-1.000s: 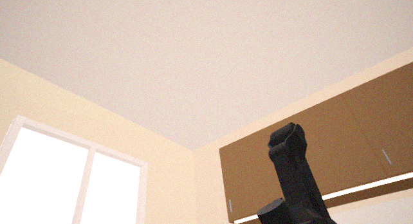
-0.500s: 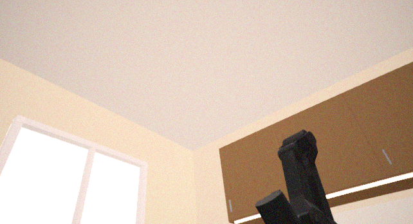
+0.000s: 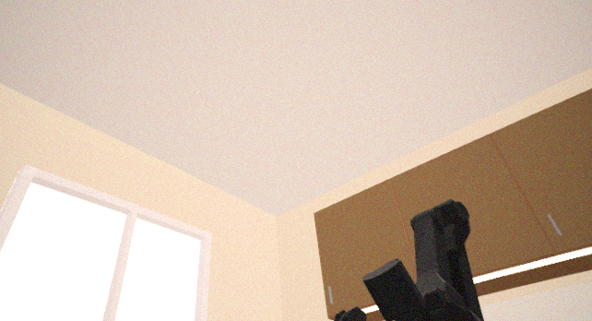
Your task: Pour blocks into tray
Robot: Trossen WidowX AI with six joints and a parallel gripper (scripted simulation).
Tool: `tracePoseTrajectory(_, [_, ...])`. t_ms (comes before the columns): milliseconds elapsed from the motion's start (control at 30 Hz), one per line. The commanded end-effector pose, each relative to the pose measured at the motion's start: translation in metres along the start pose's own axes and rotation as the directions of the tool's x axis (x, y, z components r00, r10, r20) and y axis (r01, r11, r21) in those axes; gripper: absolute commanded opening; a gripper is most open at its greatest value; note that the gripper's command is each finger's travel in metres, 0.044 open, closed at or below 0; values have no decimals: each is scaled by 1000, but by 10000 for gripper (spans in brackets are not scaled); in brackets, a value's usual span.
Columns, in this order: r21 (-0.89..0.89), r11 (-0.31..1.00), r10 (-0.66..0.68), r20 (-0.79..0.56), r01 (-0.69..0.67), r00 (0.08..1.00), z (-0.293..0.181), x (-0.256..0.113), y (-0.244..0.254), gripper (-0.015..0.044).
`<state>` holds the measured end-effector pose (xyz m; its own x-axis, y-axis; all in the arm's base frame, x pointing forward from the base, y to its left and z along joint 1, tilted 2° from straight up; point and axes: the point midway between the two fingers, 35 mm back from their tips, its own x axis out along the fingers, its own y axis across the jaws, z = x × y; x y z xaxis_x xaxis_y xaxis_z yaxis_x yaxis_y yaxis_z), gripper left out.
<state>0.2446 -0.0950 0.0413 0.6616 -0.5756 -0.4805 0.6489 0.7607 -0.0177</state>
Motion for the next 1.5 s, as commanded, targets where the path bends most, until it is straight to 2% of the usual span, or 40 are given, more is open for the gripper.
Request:
tracePoseTrajectory(0, [1,1000,2,5,-2,1000,5,-1,1,0])
tracePoseTrajectory(100, [-9,1000,22,2,-22,1000,4,-1,6,0])
tracePoseTrajectory(500, [-189,909,368,-56,-371,928,-6,-25,83,0])
tracePoseTrajectory(733, [-284,782,548,-108,-555,829,-16,-49,124,0])
tracePoseTrajectory(1000, [-375,581,719,-181,-723,671,-31,-86,165,0])
tracePoseTrajectory(1200, [-423,421,805,-235,-803,545,-42,-115,187,0])
tracePoseTrajectory(1467, [-376,438,807,-236,-817,541,-42,-115,188,0])
